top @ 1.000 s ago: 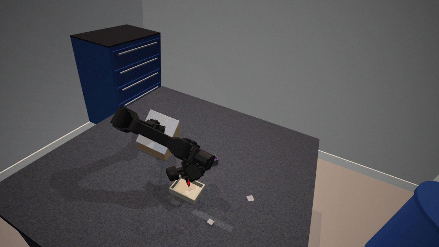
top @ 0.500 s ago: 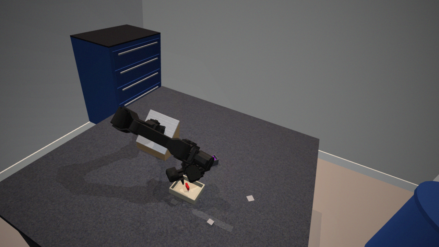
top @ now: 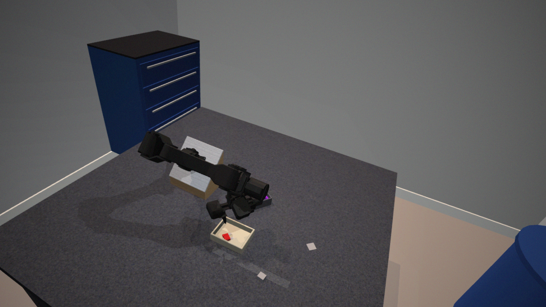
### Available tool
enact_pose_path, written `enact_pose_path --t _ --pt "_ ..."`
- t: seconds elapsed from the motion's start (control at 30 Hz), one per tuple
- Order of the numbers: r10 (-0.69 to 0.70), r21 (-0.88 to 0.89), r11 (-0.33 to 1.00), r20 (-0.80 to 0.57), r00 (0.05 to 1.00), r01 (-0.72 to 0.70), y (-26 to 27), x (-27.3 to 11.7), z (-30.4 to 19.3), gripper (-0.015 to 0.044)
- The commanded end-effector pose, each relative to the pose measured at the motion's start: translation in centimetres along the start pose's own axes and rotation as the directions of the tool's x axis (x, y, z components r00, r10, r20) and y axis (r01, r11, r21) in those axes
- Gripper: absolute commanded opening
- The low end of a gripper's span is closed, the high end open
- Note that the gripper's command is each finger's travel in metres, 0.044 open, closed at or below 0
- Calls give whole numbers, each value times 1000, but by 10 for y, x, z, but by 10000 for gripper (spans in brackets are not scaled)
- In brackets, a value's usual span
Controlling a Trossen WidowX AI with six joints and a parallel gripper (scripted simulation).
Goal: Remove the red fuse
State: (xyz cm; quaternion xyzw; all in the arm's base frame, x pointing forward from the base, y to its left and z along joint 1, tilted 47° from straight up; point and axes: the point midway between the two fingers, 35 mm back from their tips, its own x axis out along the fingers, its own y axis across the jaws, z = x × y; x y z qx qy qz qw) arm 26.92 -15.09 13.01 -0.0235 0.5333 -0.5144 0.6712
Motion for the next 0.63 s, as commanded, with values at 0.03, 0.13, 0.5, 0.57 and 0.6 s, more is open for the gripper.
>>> enact_pose_path --t 0.03,0.13,0.5,0.57,0.6 --pt "0 0 1000 0 1000 0 0 0 0 330" --pt "0 0 1000 0 1000 0 0 0 0 330" --pt "0 0 1000 0 1000 0 0 0 0 330" --pt "0 0 1000 0 1000 0 0 0 0 330" --pt "0 0 1000 0 1000 0 0 0 0 330"
